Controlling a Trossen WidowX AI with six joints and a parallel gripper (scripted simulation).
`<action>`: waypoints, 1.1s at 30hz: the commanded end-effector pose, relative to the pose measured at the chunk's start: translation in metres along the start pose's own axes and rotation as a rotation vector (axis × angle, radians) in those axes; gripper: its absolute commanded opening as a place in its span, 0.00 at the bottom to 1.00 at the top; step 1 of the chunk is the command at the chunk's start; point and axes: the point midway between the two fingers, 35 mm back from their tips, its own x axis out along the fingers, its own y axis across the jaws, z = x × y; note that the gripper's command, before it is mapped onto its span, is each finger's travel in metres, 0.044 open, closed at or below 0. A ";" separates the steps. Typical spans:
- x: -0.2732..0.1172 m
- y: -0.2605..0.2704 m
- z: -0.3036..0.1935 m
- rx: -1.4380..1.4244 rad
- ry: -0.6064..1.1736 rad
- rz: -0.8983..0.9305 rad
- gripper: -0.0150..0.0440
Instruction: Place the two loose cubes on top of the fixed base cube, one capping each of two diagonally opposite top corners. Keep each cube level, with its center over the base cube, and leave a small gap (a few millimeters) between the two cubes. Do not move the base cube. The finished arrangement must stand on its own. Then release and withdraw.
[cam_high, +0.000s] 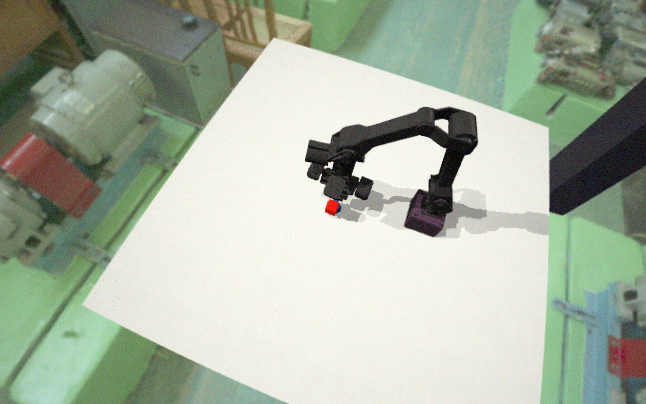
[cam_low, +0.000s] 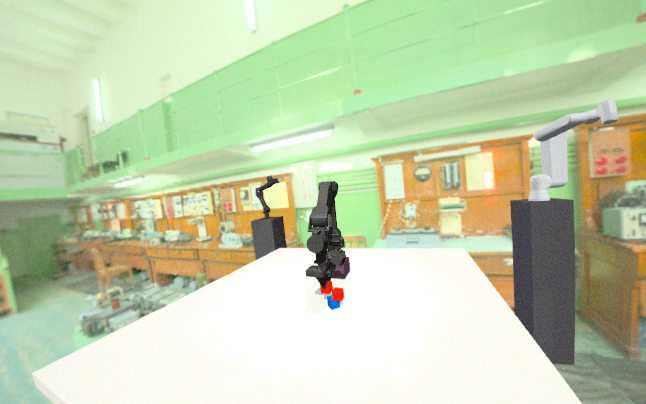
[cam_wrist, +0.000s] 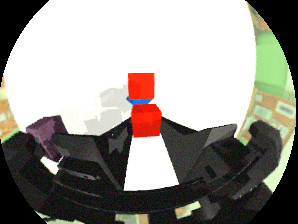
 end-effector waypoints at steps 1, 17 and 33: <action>0.015 0.005 -0.001 0.005 0.002 0.022 0.43; 0.021 0.005 -0.001 0.005 0.002 0.022 0.43; 0.022 0.005 -0.001 0.005 0.002 0.022 0.43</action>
